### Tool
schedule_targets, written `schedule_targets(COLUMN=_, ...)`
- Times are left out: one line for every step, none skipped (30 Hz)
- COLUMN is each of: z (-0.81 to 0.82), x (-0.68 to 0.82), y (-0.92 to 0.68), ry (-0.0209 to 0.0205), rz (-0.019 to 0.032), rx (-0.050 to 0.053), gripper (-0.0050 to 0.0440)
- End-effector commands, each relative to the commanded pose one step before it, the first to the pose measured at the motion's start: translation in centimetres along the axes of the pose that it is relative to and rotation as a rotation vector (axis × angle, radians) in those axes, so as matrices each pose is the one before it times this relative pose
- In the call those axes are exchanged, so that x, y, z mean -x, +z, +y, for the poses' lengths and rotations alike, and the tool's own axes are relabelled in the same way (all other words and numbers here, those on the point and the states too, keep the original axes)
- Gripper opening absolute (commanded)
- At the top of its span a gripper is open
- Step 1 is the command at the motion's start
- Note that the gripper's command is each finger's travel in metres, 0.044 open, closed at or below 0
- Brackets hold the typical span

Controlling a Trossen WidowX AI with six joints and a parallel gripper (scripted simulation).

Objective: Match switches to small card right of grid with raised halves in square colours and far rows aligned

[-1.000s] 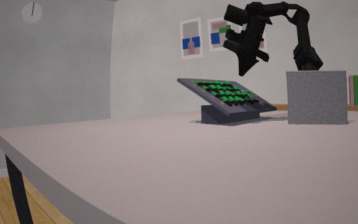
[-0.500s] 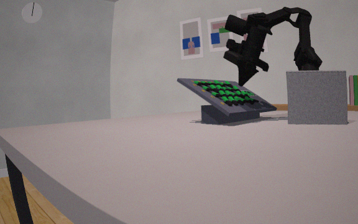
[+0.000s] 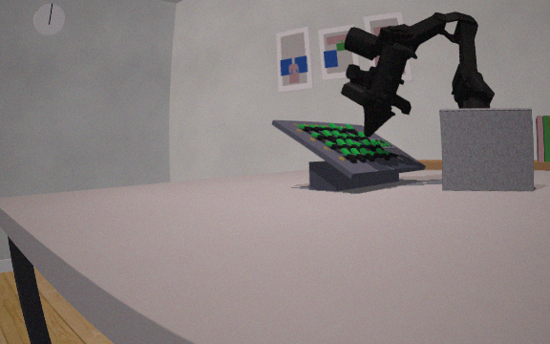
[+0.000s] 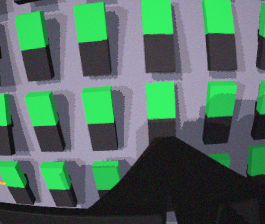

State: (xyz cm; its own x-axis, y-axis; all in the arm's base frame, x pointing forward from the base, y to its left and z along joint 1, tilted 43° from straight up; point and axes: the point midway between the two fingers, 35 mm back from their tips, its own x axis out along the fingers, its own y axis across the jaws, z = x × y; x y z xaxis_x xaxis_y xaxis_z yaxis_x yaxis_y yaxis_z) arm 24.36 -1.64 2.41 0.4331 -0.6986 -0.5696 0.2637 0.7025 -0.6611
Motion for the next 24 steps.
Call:
schedule_targets(z=-0.106, x=-0.320, y=-0.451, ry=-0.00563, rz=0.00879, rx=0.0108, gripper=0.0000)
schedule_targets(z=0.007, x=-0.095, y=-0.002, ry=0.00015, rz=0.00013, rx=0.0000, gripper=0.0000)
schedule_targets(z=0.008, x=-0.122, y=-0.003, ry=0.00017, rz=0.00014, rx=0.0000, gripper=0.0000)
schedule_targets(z=0.007, x=-0.131, y=-0.003, ry=0.00015, rz=0.00013, rx=0.0000, gripper=0.0000)
schedule_targets(z=0.006, x=-0.139, y=-0.003, ry=0.00013, rz=0.00010, rx=0.0000, gripper=0.0000)
schedule_targets(z=0.004, x=-0.144, y=-0.003, ry=0.00010, rz=0.00007, rx=0.0000, gripper=0.0000)
schedule_targets(z=0.002, x=-0.147, y=-0.004, ry=0.00007, rz=0.00004, rx=0.0000, gripper=0.0000)
schedule_targets(z=0.000, x=-0.149, y=-0.004, ry=0.00003, rz=0.00000, rx=0.0000, gripper=0.0000)
schedule_targets(z=-0.002, x=-0.148, y=-0.004, ry=-0.00001, rz=-0.00004, rx=0.0000, gripper=0.0000)
schedule_targets(z=-0.003, x=-0.116, y=-0.003, ry=-0.00003, rz=-0.00006, rx=0.0000, gripper=0.0000)
schedule_targets(z=-0.002, x=-0.071, y=-0.002, ry=-0.00003, rz=-0.00004, rx=0.0000, gripper=0.0000)
schedule_targets(z=-0.001, x=-0.024, y=-0.001, ry=-0.00001, rz=-0.00002, rx=0.0000, gripper=0.0000)
schedule_targets(z=0.000, x=0.000, y=0.000, ry=0.00000, rz=0.00000, rx=0.0000, gripper=0.0000)
schedule_targets(z=0.000, x=0.000, y=0.000, ry=0.00000, rz=0.00000, rx=0.0000, gripper=0.0000)
schedule_targets(z=0.000, x=0.000, y=0.000, ry=0.00000, rz=0.00000, rx=0.0000, gripper=0.0000)
schedule_targets(z=0.000, x=0.000, y=0.000, ry=0.00000, rz=0.00000, rx=0.0000, gripper=0.0000)
schedule_targets(z=0.000, x=0.000, y=0.000, ry=0.00000, rz=0.00000, rx=0.0000, gripper=0.0000)
schedule_targets(z=0.000, x=0.000, y=0.000, ry=0.00000, rz=0.00000, rx=0.0000, gripper=0.0000)
schedule_targets(z=0.000, x=0.000, y=0.000, ry=0.00000, rz=0.00000, rx=0.0000, gripper=0.0000)
schedule_targets(z=0.000, x=0.000, y=0.000, ry=0.00000, rz=0.00000, rx=0.0000, gripper=0.0000)
schedule_targets(z=0.000, x=0.000, y=0.000, ry=0.00000, rz=0.00000, rx=0.0000, gripper=0.0000)
schedule_targets(z=0.000, x=0.000, y=0.000, ry=0.00000, rz=0.00000, rx=0.0000, gripper=0.0000)
schedule_targets(z=0.000, x=0.000, y=0.000, ry=0.00000, rz=0.00000, rx=0.0000, gripper=0.0000)
schedule_targets(z=0.000, x=0.000, y=0.000, ry=0.00000, rz=0.00000, rx=0.0000, gripper=0.0000)
